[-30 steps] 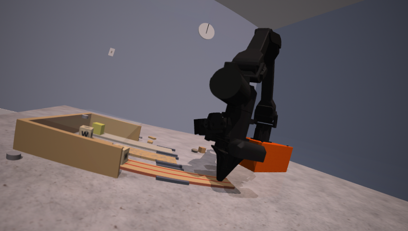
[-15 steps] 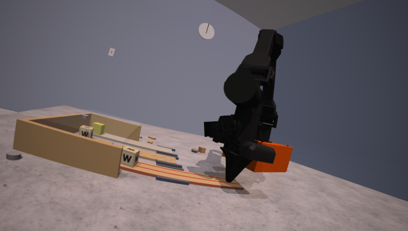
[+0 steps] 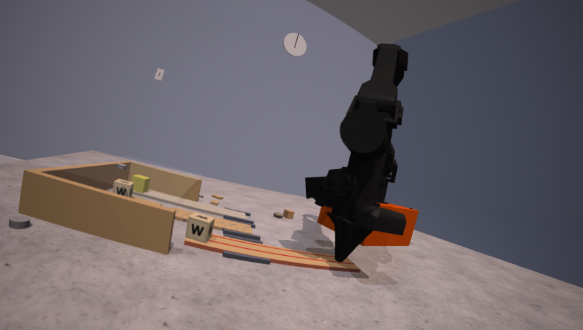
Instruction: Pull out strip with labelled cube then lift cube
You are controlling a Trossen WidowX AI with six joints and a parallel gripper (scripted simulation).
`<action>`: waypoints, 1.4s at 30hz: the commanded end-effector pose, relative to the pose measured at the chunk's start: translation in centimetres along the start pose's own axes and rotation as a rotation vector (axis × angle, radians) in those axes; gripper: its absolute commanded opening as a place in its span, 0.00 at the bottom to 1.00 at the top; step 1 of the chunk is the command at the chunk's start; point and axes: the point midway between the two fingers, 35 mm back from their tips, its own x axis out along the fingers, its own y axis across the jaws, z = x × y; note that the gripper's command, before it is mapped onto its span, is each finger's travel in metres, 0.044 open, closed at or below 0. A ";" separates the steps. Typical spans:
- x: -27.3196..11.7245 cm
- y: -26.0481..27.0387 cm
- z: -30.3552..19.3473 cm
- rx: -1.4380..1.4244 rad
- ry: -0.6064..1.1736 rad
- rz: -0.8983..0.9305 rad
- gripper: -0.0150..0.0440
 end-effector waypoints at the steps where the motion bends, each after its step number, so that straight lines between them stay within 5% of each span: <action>1: 0.5 -0.5 -1.6 -0.004 0.029 -0.017 0.25; 42: 0.5 -0.5 -2.5 -0.004 0.030 -0.017 0.25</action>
